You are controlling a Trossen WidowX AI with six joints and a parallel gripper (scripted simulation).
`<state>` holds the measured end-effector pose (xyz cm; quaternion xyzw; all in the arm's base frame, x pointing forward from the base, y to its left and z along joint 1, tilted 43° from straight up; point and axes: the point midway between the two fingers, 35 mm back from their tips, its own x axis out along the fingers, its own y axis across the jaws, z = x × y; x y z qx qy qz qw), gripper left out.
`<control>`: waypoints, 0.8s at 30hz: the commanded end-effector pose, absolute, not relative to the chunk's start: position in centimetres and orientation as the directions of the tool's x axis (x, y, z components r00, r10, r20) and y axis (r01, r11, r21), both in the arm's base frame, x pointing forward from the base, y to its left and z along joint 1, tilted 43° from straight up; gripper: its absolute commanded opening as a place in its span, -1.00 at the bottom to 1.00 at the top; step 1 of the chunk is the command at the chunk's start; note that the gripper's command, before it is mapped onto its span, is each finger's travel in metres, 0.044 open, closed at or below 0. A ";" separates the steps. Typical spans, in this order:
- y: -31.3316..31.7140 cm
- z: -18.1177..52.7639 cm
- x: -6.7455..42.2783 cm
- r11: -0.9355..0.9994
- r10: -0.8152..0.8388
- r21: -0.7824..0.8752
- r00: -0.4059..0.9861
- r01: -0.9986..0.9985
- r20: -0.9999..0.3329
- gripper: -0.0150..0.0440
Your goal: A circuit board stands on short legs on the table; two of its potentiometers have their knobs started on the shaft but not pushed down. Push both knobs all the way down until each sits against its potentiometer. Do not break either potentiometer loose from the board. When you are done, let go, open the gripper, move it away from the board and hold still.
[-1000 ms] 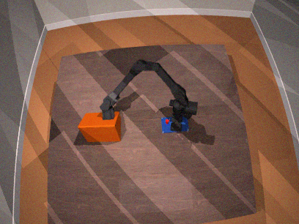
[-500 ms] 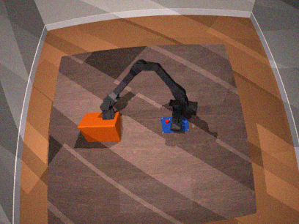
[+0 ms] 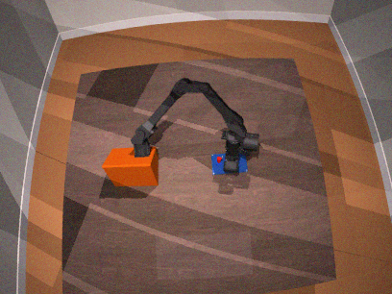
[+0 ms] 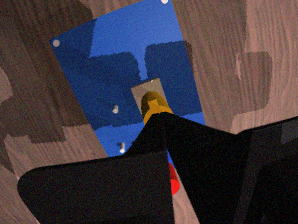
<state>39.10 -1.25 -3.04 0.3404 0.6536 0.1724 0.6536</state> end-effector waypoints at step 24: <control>-0.4 -3.7 39.3 0.711 0.672 0.671 0.080 0.210 -0.736 -0.49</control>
